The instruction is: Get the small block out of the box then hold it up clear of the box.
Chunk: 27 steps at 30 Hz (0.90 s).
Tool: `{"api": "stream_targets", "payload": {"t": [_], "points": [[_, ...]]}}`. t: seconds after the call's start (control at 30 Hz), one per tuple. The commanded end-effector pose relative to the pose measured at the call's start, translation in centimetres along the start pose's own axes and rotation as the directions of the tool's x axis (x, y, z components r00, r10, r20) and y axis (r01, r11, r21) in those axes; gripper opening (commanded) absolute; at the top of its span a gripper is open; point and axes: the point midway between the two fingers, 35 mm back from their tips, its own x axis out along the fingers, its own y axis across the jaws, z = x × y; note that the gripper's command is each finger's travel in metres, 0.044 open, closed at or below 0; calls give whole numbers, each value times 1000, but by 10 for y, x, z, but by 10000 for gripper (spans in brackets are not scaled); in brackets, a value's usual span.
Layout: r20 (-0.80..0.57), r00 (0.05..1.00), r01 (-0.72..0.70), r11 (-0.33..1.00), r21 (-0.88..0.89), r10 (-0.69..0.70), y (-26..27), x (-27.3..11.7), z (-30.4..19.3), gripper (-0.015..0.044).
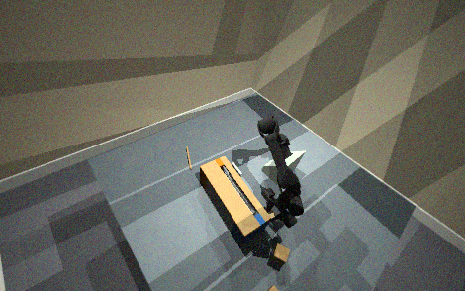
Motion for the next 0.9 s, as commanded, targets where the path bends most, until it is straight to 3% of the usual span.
{"api": "stream_targets", "payload": {"t": [0.0,0.17,0.87], "points": [[-2,1000,7,1000,10,-7,0,-23,-10,0],[-2,1000,13,1000,-2,-13,1,-27,-10,0],[0,978,192,907,-375,-207,34,-111,2,0]]}}
